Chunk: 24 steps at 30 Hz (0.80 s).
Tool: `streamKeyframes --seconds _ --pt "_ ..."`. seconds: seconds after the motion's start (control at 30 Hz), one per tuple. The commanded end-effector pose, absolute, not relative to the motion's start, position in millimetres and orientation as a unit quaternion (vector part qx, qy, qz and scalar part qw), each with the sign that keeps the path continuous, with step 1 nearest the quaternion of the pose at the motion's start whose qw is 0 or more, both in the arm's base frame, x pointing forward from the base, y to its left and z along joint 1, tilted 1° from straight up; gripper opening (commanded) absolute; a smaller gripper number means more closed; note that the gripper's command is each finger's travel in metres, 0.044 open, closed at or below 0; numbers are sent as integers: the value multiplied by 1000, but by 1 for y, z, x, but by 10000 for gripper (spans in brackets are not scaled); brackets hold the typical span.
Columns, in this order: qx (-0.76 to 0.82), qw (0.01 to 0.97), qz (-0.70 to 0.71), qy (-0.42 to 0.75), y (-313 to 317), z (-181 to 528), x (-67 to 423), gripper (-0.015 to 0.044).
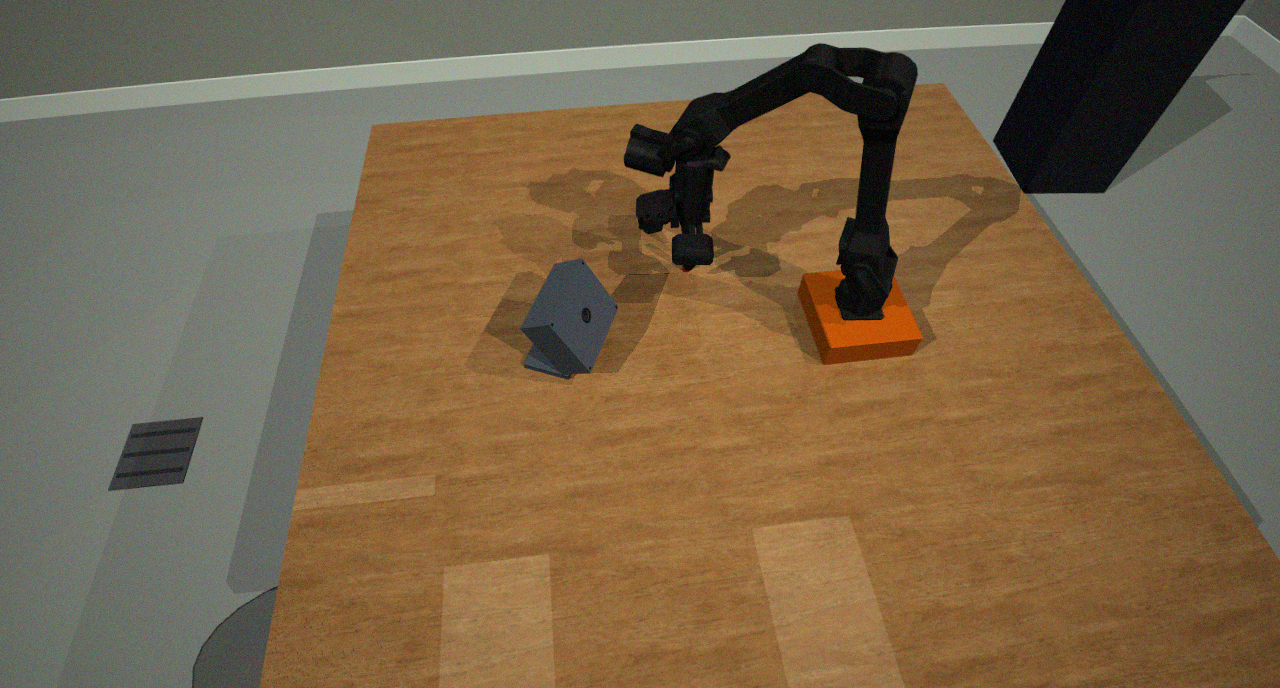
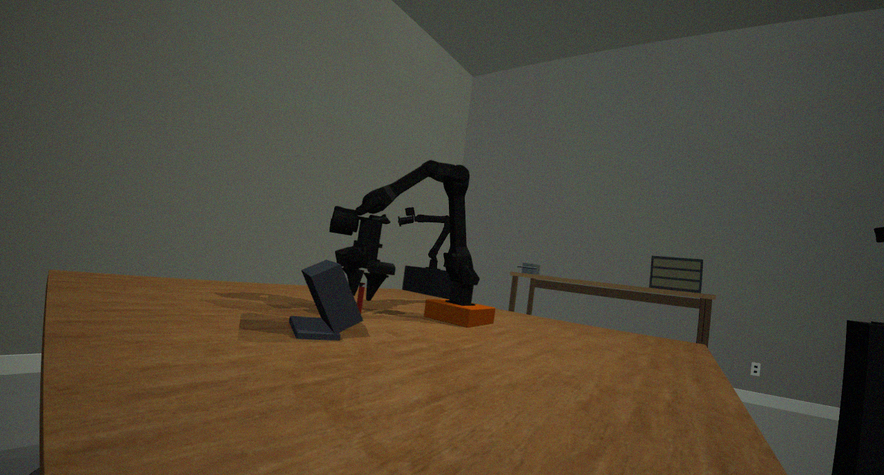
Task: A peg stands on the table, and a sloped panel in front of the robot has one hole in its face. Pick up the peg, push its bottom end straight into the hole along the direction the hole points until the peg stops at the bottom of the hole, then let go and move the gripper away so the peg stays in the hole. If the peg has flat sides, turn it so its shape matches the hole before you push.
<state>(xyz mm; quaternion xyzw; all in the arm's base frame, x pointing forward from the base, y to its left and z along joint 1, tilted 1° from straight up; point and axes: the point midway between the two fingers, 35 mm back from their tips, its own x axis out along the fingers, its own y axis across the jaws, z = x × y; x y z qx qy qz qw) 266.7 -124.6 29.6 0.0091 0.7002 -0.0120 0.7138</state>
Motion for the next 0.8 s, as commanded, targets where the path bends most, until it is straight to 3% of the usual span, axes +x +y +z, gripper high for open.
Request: streamKeyframes --seconds 0.0,0.27,0.5,0.77 --pt "9 714 -12 700 -125 30 267 256" --pt "9 714 -12 700 -125 30 267 46" --pt "9 714 -12 700 -125 30 267 0" --pt "8 714 -12 700 -125 49 269 0"
